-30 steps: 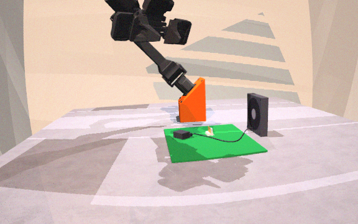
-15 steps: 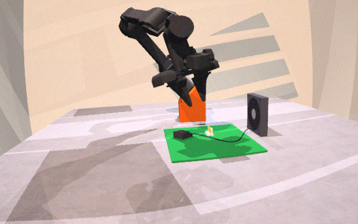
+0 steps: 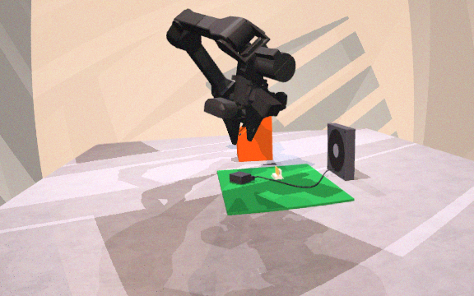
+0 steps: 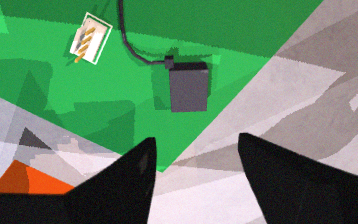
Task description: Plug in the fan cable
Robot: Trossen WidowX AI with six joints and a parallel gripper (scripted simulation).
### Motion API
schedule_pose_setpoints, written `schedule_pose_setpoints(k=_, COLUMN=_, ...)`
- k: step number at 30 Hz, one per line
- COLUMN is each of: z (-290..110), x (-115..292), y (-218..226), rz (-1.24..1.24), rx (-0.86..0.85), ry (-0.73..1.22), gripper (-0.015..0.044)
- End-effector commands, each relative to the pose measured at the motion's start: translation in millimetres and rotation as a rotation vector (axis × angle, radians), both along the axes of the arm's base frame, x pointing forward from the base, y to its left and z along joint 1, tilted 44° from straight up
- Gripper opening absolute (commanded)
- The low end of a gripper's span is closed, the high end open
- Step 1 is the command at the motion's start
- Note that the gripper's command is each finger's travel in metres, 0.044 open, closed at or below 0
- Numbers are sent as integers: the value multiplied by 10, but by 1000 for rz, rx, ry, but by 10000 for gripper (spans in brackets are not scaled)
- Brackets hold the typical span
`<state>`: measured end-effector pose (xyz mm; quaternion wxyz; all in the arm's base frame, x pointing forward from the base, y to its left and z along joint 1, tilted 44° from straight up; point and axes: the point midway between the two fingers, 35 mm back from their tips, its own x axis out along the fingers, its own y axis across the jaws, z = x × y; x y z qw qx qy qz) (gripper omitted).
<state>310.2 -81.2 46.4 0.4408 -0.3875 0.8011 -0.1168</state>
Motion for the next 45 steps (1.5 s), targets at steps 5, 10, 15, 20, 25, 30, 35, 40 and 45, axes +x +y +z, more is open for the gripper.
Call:
schedule_pose_setpoints(k=5, z=-310, x=-66, y=-299, rz=1, rx=-17, ry=11, gripper=210)
schedule_pose_setpoints(k=10, z=-337, x=-72, y=-326, rz=1, rx=-17, ry=11, gripper=210)
schedule_pose_setpoints(k=15, z=-383, x=-77, y=-368, rz=1, rx=-17, ry=11, gripper=210)
schedule_pose_setpoints(k=20, z=-443, x=-84, y=-423, rz=1, rx=-17, ry=11, gripper=210)
schedule_pose_setpoints(k=25, z=-501, x=-94, y=-479, rz=1, rx=-18, ry=11, gripper=210)
schedule_pose_setpoints(k=30, z=-558, x=-106, y=-534, rz=1, rx=-18, ry=11, gripper=210)
schedule_pose_setpoints(k=35, z=-612, x=-119, y=-588, rz=1, rx=-19, ry=11, gripper=210)
schedule_pose_setpoints(k=40, z=-594, x=-120, y=-590, rz=-7, rx=-18, ry=4, gripper=184)
schedule_pose_setpoints(k=45, z=-594, x=-120, y=-590, rz=-7, rx=-18, ry=4, gripper=72)
